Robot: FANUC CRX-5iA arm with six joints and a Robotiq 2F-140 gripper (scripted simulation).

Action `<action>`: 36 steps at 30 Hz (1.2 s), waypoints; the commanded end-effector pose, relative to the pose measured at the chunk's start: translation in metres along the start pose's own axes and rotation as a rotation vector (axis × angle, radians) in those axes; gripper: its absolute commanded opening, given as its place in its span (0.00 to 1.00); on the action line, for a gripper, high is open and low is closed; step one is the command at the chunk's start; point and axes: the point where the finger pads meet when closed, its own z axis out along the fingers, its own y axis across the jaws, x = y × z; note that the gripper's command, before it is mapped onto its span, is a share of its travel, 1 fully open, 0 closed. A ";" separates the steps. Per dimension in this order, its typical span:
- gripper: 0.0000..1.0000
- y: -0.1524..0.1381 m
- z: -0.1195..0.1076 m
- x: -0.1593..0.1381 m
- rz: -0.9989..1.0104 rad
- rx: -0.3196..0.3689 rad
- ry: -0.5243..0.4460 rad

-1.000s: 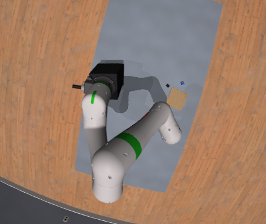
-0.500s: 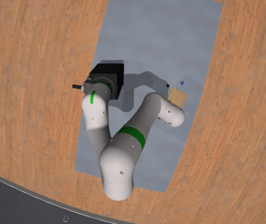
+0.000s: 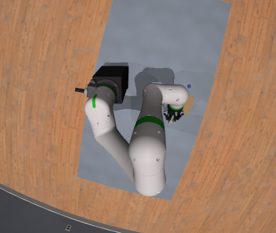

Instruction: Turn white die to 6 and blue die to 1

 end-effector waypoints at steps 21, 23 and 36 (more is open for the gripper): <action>0.09 -0.005 0.001 0.011 0.007 0.006 -0.429; 0.09 -0.005 0.002 0.012 0.007 0.009 -0.428; 0.09 -0.004 0.033 0.036 0.008 0.011 -0.427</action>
